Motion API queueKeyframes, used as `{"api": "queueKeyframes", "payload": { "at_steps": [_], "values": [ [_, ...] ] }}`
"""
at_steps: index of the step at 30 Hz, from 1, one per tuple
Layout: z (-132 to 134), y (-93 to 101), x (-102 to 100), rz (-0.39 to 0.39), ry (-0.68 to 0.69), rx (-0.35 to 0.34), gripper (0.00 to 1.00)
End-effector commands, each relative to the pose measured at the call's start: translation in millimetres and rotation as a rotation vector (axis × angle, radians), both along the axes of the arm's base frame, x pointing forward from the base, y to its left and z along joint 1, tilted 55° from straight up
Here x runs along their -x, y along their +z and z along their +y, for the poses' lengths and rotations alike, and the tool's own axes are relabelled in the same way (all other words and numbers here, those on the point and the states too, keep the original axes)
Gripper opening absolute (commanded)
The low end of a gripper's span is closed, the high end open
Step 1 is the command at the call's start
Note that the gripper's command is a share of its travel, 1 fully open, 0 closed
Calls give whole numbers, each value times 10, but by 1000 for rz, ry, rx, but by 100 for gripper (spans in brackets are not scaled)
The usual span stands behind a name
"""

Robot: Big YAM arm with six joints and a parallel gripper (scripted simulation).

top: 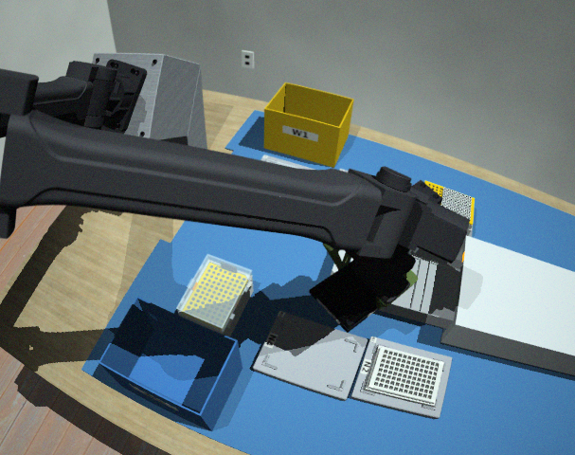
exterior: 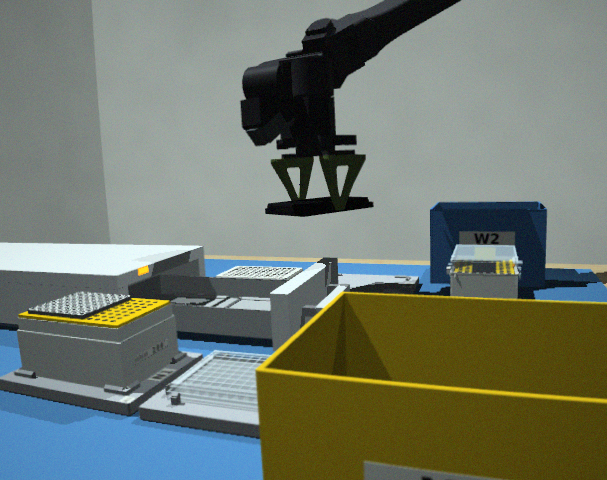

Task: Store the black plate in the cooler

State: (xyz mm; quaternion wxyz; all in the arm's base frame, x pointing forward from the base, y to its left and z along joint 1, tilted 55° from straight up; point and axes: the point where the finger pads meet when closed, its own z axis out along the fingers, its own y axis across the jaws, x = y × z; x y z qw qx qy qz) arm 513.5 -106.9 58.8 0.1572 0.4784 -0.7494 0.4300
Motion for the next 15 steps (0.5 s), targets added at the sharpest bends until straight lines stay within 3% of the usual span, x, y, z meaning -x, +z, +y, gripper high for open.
{"api": "queueKeyframes", "payload": {
  "at_steps": [1, 3, 6, 15],
  "values": [
    [266, 6, -153, 122, 140, 34, 0],
    [299, -32, -170, 178, 179, 47, 0],
    [312, 28, -148, 185, 198, 52, 0],
    [465, -238, -251, 445, 370, 110, 0]
  ]
}}
